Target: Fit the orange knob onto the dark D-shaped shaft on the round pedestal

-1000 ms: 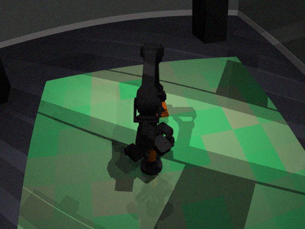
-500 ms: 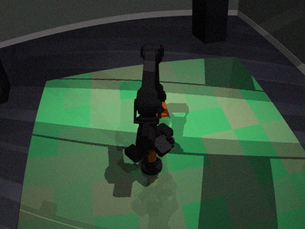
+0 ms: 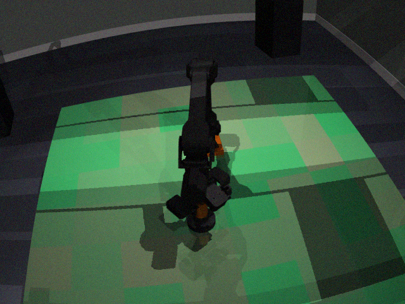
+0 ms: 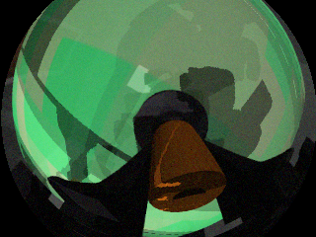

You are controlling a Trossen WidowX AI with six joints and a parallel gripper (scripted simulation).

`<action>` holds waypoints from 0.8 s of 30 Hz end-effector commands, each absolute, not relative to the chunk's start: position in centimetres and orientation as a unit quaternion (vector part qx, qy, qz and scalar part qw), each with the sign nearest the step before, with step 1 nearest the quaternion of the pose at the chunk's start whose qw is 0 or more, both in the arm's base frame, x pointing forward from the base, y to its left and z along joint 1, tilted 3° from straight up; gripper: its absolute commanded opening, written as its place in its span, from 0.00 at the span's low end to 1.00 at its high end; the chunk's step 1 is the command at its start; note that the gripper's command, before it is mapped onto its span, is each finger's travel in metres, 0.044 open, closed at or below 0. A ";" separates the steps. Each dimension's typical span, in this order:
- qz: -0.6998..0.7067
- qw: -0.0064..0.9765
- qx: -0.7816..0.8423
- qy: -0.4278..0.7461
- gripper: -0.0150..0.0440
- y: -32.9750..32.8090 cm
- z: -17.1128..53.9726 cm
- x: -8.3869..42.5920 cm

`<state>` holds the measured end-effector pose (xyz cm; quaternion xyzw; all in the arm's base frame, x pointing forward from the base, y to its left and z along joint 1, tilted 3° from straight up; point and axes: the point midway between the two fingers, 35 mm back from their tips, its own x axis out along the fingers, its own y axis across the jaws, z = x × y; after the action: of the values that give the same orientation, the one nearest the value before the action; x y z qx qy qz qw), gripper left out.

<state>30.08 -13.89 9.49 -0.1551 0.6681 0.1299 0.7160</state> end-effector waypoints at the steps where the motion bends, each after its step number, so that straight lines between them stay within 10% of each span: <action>1: 0.130 0.716 -0.155 0.668 0.25 -13.9 9.5 30.1; 7: 0.130 0.716 -0.155 0.668 0.25 -13.9 9.5 30.1; 24: 0.130 0.716 -0.155 0.668 1.00 -13.9 9.5 30.1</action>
<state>30.08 -13.88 9.45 -0.1550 0.6680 0.1300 0.7161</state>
